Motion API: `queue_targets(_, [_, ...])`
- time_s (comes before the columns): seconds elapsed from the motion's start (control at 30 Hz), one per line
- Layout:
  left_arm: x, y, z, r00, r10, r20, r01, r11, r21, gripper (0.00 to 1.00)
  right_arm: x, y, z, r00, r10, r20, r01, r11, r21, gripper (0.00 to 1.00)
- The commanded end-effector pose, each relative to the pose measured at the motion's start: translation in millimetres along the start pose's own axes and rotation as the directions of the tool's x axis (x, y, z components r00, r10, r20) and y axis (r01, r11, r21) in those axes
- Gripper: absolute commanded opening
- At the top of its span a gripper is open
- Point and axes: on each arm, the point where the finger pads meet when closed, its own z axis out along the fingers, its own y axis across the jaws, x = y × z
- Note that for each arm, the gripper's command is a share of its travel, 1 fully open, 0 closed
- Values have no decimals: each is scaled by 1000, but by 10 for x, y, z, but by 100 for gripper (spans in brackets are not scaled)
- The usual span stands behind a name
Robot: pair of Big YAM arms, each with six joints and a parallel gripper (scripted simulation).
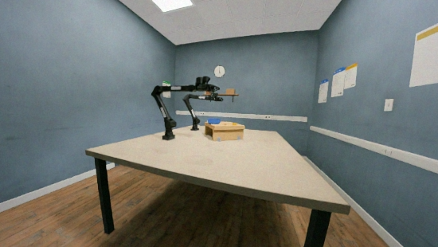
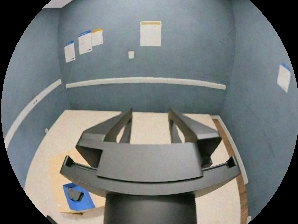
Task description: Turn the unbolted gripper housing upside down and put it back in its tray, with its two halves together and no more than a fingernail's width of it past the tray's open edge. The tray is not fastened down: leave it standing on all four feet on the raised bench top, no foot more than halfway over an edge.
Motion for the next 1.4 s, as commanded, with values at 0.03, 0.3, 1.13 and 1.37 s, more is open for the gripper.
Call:
queue_targets(0.03, [-177, 10, 7, 999, -16, 35, 16, 1000, 0, 100, -214, 266, 124, 990, 136, -24, -137, 990, -45, 47])
queue_targets(0.3, [-177, 10, 7, 999, -14, 35, 14, 1000, 0, 100, -85, 452, 163, 972, 216, -96, -223, 973, -67, 47])
queue_targets(1.13, [-177, 10, 7, 999, -14, 35, 14, 1000, 0, 100, 660, 1224, 216, 782, 472, -406, -515, 857, 4, 47])
queue_targets(1.37, [-177, 10, 7, 999, -14, 35, 14, 1000, 0, 100, 775, 1370, 186, 730, 512, -452, -557, 830, 40, 47])
